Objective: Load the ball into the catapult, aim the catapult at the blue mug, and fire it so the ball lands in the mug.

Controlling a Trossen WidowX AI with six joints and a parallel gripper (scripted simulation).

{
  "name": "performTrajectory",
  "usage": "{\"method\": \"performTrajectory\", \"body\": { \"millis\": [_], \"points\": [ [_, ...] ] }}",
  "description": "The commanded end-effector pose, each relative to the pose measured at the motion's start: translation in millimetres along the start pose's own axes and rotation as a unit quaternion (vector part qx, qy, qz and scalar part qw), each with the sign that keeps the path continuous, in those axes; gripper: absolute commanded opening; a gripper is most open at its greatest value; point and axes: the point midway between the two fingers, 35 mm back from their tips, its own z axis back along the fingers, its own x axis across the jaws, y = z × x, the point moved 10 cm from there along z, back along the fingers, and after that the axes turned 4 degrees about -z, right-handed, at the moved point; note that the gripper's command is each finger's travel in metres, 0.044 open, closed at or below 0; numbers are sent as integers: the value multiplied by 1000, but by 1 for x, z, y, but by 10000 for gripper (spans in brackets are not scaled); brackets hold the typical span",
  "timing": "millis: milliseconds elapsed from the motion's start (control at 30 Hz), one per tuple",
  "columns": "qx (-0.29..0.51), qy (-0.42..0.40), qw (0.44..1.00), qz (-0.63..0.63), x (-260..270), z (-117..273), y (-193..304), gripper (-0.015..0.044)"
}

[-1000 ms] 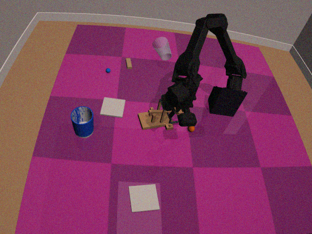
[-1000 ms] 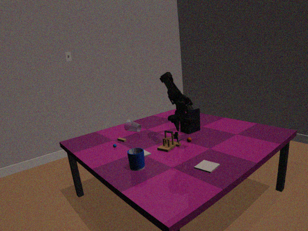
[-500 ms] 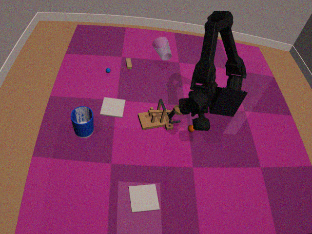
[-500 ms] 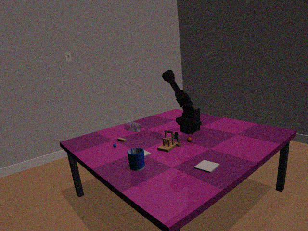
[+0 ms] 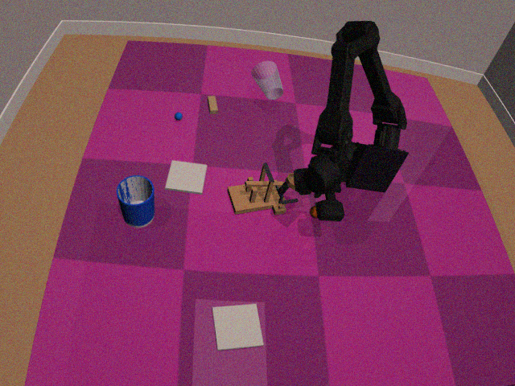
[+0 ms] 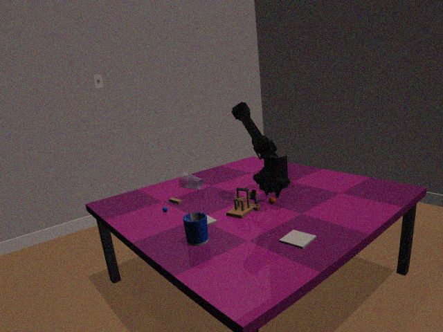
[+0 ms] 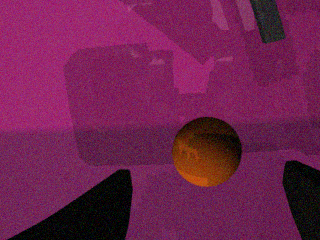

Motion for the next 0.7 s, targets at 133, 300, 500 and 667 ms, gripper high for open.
{"method": "performTrajectory", "body": {
  "millis": [133, 300, 500, 667],
  "points": [
    [-1, 2, 1000, 2, -1, -15, 0, 300],
    [-1, 3, 1000, 2, -1, -23, 1, 300],
    [-1, 3, 1000, 2, -1, -30, 1, 300],
    [-1, 3, 1000, 2, -1, -30, 1, 169]
  ]
}}
